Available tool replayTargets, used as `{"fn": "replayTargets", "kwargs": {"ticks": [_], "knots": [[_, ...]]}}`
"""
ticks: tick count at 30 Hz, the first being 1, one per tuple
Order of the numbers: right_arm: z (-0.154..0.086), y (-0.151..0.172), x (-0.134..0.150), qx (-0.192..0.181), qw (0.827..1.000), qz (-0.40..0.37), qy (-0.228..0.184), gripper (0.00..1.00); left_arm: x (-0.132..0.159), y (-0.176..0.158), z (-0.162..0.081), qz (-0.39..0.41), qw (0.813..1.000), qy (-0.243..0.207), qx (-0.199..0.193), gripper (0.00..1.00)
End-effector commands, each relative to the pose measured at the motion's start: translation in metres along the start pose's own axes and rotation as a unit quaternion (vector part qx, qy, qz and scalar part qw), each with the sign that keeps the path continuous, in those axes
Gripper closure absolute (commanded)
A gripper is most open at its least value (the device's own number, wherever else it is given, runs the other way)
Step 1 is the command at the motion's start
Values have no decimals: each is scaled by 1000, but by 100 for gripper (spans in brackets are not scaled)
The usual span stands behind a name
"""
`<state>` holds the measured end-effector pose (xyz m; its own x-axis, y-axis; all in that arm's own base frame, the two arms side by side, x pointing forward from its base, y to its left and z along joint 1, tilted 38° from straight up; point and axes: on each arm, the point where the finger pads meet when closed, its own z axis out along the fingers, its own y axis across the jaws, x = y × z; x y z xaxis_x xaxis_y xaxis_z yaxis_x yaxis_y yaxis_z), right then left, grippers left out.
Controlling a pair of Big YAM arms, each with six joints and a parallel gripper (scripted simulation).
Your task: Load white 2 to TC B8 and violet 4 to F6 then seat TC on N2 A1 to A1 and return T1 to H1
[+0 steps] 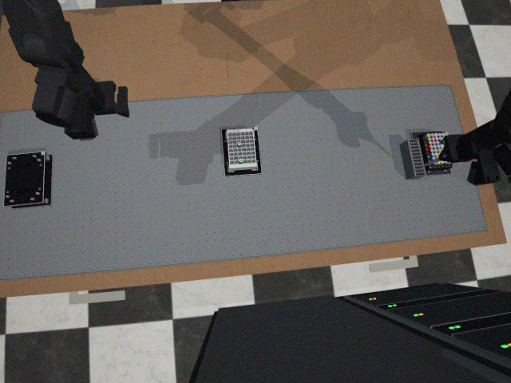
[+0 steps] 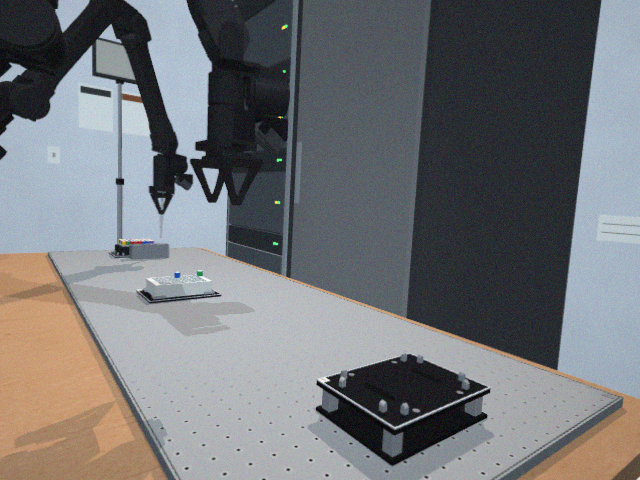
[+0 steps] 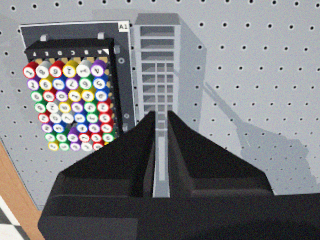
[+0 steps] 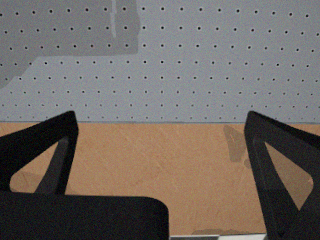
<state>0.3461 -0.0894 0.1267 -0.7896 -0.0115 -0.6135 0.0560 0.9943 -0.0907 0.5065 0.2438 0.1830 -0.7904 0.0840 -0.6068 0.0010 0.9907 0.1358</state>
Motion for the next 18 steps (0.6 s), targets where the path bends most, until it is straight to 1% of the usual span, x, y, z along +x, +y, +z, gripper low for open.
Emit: {"fn": "replayTargets", "kwargs": {"ticks": [1,18], "knots": [[-4,-2,-9,3,1000,1,-9,0,1,9,-17,-3,1000,-5,-7,92],[-4,-2,-9,3,1000,1,-9,0,9,8,1,-9,1000,9,0,92]]}}
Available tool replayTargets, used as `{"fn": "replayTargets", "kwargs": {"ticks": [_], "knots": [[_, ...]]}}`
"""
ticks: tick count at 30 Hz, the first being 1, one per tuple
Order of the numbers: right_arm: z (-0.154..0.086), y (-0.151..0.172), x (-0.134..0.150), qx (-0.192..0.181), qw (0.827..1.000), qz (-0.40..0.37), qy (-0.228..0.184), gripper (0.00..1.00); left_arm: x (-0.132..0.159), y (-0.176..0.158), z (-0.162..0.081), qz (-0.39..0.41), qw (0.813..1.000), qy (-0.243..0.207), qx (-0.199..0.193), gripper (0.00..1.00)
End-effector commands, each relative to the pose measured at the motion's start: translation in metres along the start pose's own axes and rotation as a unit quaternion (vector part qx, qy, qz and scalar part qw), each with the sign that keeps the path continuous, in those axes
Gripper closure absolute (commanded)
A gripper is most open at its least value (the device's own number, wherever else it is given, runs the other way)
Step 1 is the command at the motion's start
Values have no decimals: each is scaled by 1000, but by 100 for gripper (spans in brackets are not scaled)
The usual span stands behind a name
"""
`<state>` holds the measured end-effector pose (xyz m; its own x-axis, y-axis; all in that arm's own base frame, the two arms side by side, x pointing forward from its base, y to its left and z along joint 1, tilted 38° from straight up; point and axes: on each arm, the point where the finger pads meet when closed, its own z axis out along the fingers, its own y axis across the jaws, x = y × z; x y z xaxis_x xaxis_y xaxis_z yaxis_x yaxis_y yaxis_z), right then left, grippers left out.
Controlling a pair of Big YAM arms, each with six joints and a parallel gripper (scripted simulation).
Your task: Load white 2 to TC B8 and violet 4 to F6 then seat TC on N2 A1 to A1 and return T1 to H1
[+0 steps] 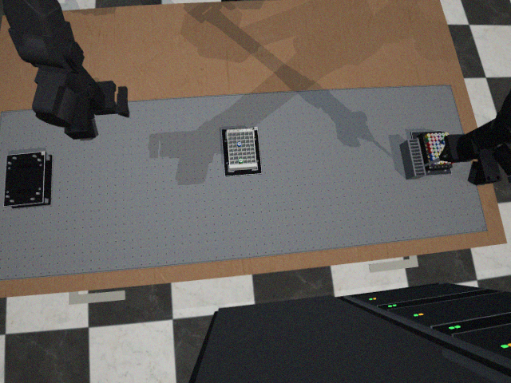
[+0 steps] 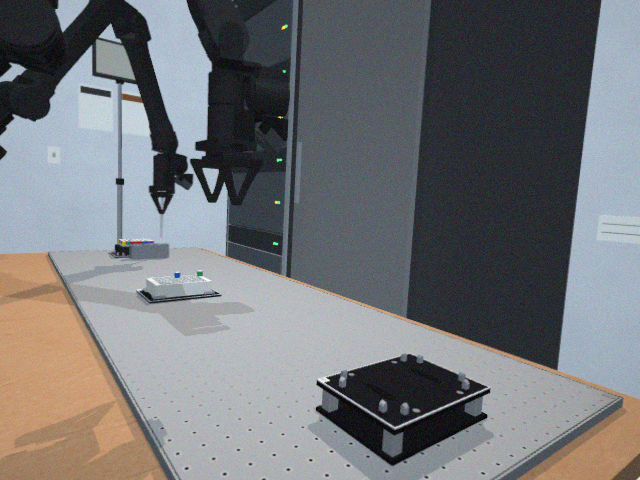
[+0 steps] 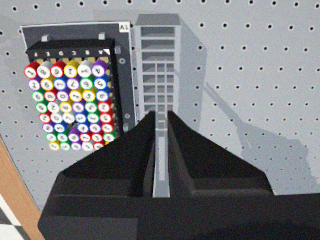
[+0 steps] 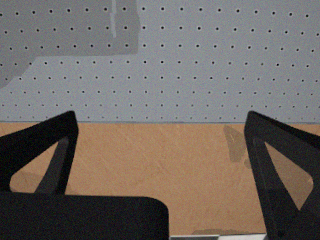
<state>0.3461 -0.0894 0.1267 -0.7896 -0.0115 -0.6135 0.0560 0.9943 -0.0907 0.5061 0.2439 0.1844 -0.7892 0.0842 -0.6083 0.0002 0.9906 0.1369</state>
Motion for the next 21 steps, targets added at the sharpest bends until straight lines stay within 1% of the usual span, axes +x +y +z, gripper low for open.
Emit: {"fn": "replayTargets", "kwargs": {"ticks": [1,6,21], "knots": [[-4,-2,-9,3,1000,1,-9,0,10,7,2,-9,1000,10,1,92],[-4,-2,-9,3,1000,1,-9,0,11,8,6,-9,1000,11,1,93],[-4,-2,-9,3,1000,1,-9,0,6,10,7,-8,1000,4,-3,93]]}}
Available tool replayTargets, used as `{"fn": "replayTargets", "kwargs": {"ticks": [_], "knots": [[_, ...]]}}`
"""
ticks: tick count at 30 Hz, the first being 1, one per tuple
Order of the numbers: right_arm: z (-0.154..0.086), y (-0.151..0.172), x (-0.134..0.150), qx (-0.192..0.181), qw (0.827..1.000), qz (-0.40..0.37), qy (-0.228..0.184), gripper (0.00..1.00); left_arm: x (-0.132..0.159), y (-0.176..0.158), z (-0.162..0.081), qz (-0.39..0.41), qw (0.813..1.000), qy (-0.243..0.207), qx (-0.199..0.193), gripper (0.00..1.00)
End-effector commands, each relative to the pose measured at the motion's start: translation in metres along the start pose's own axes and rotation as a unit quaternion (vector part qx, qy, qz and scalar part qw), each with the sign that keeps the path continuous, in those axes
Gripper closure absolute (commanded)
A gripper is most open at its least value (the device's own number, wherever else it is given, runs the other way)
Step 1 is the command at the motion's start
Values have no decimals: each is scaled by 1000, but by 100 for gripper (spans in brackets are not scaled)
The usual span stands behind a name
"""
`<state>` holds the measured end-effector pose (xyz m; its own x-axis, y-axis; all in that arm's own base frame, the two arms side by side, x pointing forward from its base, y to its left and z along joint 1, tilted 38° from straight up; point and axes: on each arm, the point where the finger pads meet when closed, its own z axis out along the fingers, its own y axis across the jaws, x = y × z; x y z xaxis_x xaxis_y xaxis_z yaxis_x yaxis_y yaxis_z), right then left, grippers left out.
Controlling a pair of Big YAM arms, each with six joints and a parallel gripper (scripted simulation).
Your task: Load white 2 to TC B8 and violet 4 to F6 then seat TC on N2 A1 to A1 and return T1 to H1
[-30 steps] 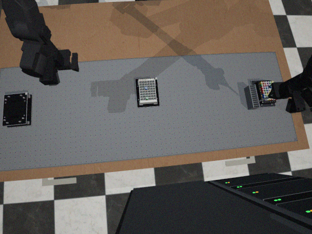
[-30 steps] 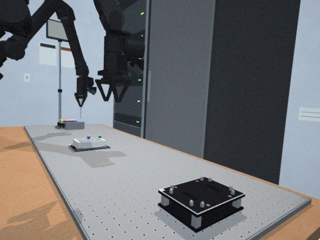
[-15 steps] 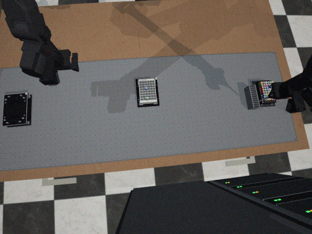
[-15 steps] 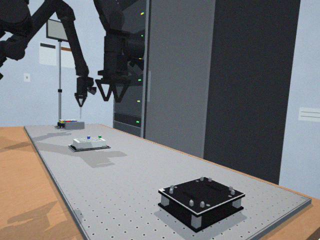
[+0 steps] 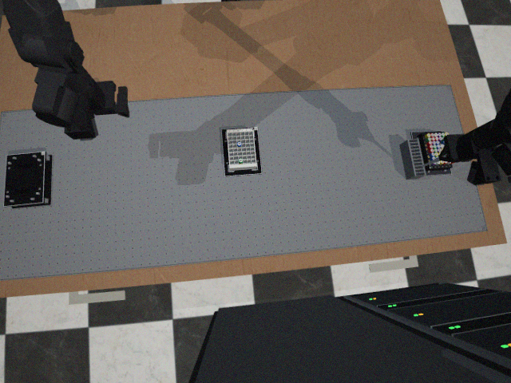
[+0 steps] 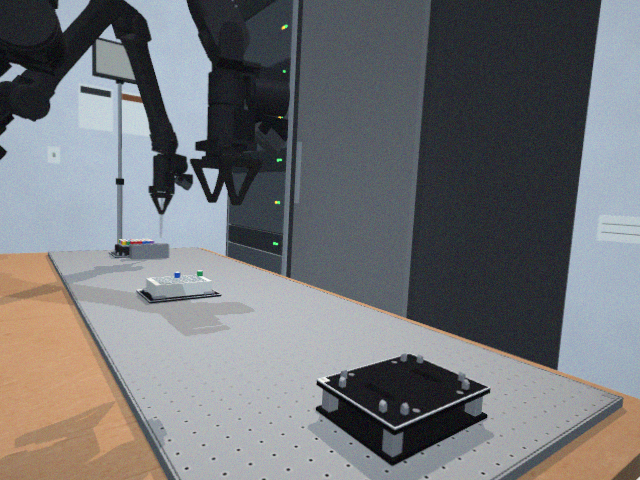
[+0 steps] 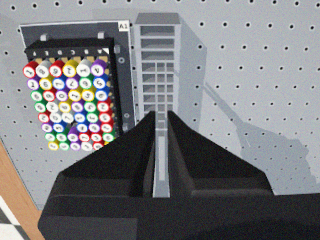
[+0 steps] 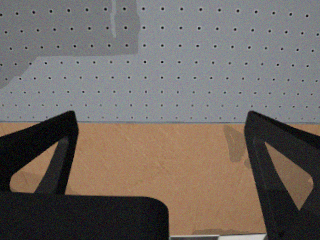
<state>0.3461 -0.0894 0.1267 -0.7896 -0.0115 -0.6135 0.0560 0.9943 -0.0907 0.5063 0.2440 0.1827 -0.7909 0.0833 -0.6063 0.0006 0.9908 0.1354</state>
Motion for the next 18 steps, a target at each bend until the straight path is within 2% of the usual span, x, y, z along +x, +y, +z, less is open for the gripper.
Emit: {"fn": "replayTargets", "kwargs": {"ticks": [1,4,11,18], "knots": [[-4,-2,-9,3,1000,1,-9,0,6,10,5,-8,1000,3,-3,93],[-4,-2,-9,3,1000,1,-9,0,6,10,5,-8,1000,3,-3,93],[-4,-2,-9,3,1000,1,-9,0,4,45,-3,-103,995,-14,-10,93],[-4,-2,-9,3,1000,1,-9,0,16,61,-5,-171,985,-10,-7,93]]}}
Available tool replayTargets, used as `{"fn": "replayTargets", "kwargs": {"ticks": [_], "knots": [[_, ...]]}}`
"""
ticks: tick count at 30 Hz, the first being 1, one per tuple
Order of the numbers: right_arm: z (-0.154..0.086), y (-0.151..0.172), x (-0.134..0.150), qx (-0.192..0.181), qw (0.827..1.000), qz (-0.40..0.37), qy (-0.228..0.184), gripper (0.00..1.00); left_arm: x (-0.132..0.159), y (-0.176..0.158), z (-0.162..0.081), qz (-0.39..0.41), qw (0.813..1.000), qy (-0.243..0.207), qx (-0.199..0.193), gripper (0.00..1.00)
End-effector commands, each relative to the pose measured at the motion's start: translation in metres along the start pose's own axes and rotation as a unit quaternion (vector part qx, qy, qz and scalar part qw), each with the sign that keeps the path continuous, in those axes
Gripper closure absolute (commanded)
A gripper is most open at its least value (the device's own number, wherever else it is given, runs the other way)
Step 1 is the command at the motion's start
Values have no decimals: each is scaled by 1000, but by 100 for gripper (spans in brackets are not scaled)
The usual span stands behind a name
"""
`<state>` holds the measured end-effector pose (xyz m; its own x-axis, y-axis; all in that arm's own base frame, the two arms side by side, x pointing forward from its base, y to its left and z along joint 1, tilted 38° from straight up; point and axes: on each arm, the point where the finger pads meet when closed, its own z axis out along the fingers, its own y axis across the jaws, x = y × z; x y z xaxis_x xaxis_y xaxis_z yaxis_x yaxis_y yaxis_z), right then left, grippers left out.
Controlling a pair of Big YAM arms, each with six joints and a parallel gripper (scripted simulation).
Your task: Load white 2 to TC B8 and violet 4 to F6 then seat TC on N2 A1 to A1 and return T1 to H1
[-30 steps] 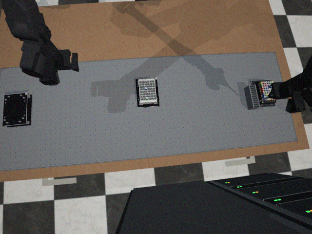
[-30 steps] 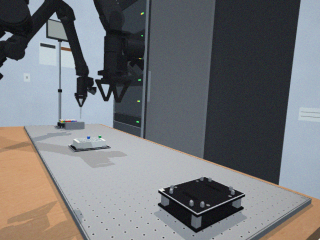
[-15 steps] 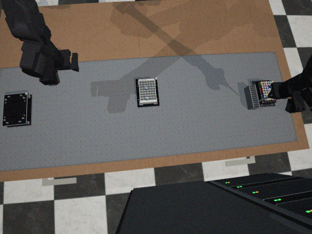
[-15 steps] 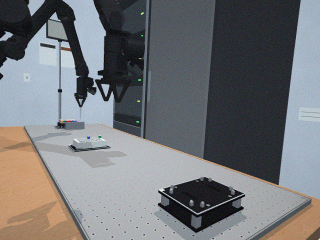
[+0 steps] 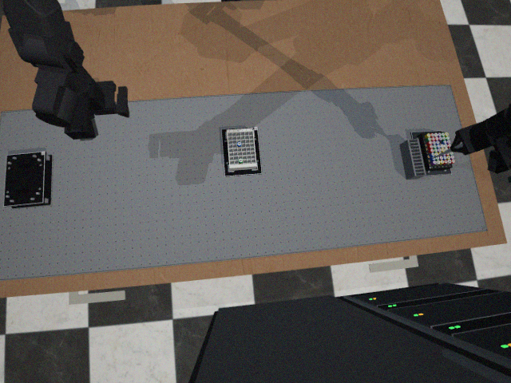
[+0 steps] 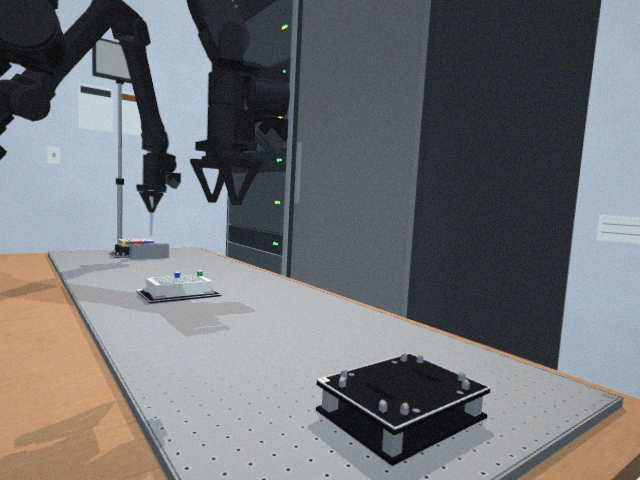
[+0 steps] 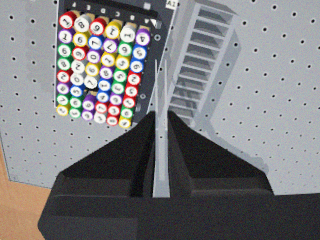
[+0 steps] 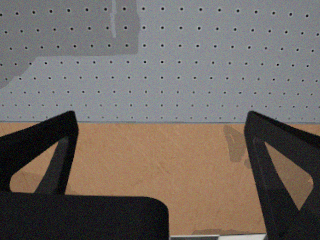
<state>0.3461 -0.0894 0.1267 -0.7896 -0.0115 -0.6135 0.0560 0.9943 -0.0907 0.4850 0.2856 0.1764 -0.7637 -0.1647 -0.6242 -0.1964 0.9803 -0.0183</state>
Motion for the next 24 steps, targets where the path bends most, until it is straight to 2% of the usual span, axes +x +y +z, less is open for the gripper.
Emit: {"fn": "replayTargets", "kwargs": {"ticks": [1,12,14,20,24], "knots": [[-4,-2,-9,3,1000,1,-9,0,-11,22,-2,-60,998,-8,-4,93],[-4,-2,-9,3,1000,1,-9,0,-1,66,-6,-206,979,-9,-5,93],[-4,-2,-9,3,1000,1,-9,0,-1,66,-6,-206,979,-9,-5,93],[-4,-2,-9,3,1000,1,-9,0,4,90,-9,-276,961,-9,-4,93],[-4,-2,-9,3,1000,1,-9,0,5,94,-9,-276,961,-9,-5,93]]}}
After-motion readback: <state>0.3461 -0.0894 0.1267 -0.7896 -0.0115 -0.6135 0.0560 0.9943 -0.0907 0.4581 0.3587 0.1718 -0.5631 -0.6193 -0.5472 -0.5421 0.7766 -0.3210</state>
